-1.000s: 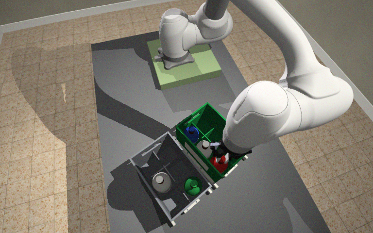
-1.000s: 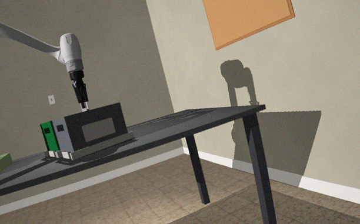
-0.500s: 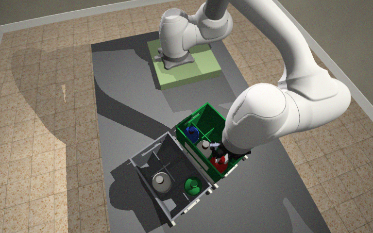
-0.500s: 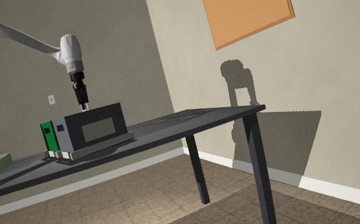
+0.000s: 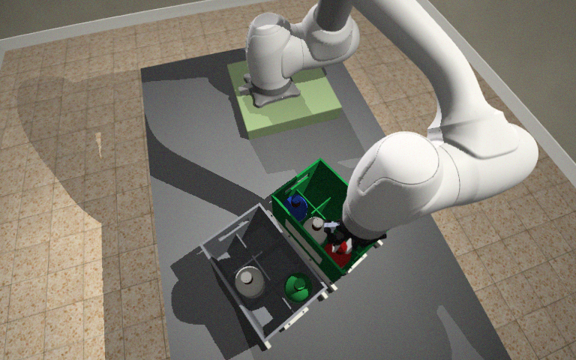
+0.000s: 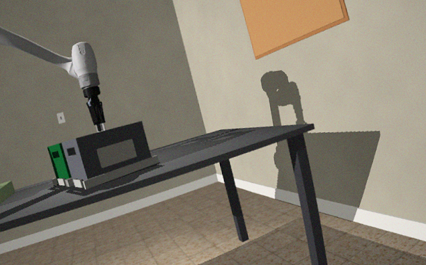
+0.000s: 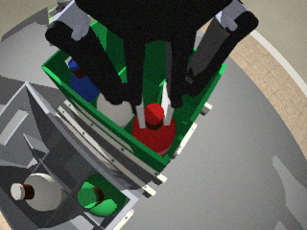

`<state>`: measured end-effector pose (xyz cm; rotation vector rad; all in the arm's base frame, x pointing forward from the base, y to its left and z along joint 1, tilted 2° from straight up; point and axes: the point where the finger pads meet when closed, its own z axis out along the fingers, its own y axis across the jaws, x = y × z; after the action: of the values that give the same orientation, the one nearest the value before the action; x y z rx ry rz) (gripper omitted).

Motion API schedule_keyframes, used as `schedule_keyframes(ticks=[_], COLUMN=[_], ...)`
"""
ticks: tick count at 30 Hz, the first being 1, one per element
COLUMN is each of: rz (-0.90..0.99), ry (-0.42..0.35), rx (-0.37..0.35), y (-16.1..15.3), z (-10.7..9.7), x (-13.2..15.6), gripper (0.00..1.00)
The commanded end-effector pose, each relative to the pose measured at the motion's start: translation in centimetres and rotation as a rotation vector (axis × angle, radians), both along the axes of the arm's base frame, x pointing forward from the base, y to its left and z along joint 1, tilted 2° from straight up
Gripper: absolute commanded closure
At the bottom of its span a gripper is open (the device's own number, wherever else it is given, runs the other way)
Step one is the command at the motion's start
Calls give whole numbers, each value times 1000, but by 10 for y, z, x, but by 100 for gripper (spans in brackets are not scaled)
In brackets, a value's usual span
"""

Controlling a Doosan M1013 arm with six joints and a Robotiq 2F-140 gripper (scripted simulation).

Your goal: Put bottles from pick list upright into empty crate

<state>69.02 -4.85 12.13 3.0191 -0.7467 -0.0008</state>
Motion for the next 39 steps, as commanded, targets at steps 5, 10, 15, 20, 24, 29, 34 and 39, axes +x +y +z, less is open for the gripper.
schedule_keyframes(ticks=[5, 10, 15, 20, 24, 29, 34, 39], rz=[0, 0, 0, 0, 0, 0, 0, 0], ry=[0, 0, 0, 0, 0, 0, 0, 0], rx=[0, 0, 0, 0, 0, 0, 0, 0], y=[0, 0, 0, 0, 0, 0, 0, 0], z=[-2, -5, -7, -8, -8, -8, -8, -8], x=[0, 0, 0, 0, 0, 0, 0, 0], gripper=[100, 100, 100, 100, 100, 100, 100, 100])
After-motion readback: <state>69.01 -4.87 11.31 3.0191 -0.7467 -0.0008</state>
